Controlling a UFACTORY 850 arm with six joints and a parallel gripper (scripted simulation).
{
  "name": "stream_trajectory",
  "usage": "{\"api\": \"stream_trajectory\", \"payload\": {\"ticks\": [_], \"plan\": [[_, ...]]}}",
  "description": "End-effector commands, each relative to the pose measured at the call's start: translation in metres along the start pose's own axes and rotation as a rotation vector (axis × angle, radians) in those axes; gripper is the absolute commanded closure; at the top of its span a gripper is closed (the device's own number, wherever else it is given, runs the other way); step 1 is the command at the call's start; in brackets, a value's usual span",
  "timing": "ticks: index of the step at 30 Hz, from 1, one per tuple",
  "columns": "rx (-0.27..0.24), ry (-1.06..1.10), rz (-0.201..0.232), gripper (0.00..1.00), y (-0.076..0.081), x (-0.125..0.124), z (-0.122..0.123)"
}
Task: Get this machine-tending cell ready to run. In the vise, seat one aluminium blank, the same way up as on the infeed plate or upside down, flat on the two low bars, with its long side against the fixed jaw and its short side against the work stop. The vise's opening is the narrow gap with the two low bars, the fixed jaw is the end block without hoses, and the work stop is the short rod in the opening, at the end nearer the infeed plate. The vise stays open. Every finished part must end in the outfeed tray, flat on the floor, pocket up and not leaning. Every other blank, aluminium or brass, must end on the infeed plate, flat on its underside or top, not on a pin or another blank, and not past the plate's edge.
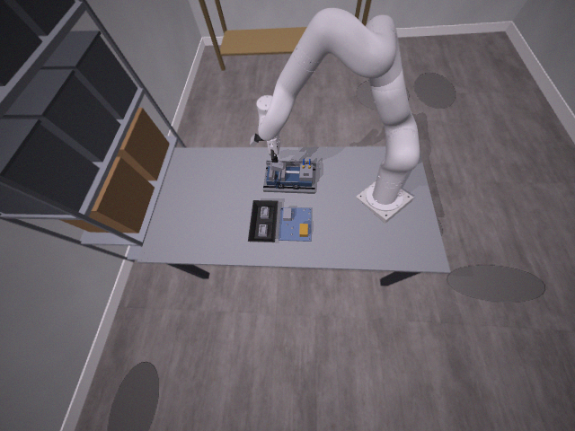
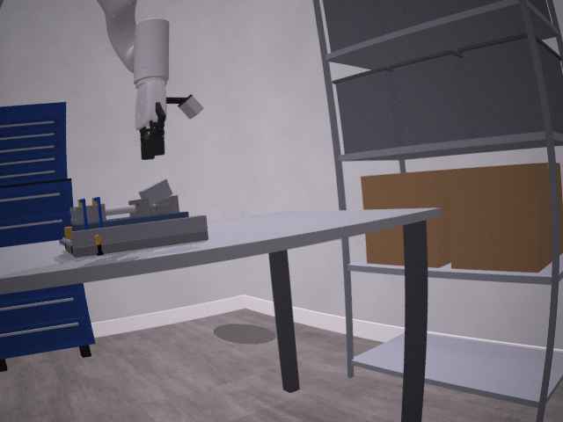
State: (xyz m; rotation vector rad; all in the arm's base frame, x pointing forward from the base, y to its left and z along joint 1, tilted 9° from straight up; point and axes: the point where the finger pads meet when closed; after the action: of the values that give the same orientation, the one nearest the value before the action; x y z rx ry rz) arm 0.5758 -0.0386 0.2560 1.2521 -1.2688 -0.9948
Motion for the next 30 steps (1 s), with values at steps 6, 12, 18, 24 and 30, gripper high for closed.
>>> {"api": "stream_trajectory", "payload": {"ticks": [6,12,18,24,30], "plan": [[0.002,0.000,0.000,0.31,0.001,0.000,-0.001],[0.002,0.000,0.000,0.31,0.000,0.000,-0.001],[0.002,0.000,0.001,0.31,-0.002,0.000,-0.001],[0.002,0.000,0.001,0.31,-0.008,0.000,-0.001],[0.002,0.000,0.001,0.31,-0.013,0.000,-0.001]]}}
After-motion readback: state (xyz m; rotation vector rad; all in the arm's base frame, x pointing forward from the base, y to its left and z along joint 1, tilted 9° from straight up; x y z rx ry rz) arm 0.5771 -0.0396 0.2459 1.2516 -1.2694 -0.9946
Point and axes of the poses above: the point where the finger pads meet when closed, its own y axis back along the fingers, its own x axis across the jaws, z = x × y
